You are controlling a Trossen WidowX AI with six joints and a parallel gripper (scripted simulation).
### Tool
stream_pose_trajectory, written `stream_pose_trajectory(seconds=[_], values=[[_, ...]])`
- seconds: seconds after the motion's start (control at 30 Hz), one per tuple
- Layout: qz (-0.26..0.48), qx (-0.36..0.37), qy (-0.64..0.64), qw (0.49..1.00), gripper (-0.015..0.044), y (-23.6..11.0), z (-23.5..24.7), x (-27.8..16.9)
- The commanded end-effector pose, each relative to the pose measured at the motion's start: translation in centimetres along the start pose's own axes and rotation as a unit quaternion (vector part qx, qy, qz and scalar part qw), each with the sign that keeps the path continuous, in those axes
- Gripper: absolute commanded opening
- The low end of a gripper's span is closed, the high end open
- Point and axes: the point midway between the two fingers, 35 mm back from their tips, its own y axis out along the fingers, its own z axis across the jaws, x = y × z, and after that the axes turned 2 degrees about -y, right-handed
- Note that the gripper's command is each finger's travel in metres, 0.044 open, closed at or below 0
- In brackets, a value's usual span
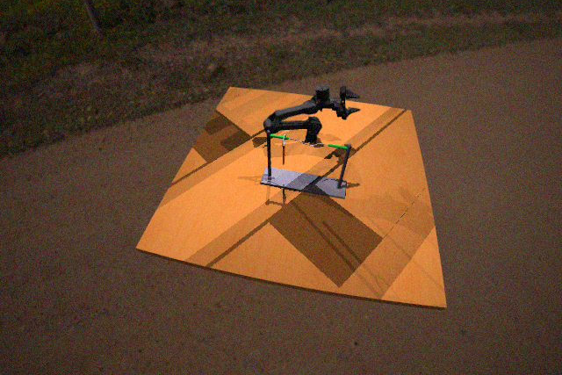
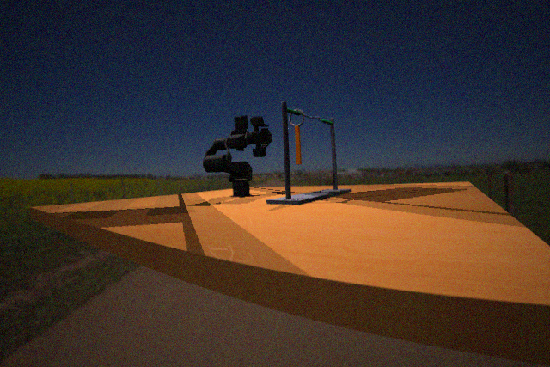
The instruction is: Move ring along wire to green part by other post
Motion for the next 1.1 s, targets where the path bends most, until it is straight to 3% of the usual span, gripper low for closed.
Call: stream_pose_trajectory(seconds=[0.0,0.27,1.07], values=[[-0.001,0.0,-0.002,1.0,0.0374,0.0,0.0,0.1],[-0.053,-0.015,-0.098,0.994,0.0164,1.0,-1.0,2.7],[-0.202,-0.132,-0.351,0.905,0.016,0.3,-4.1,13.5]])
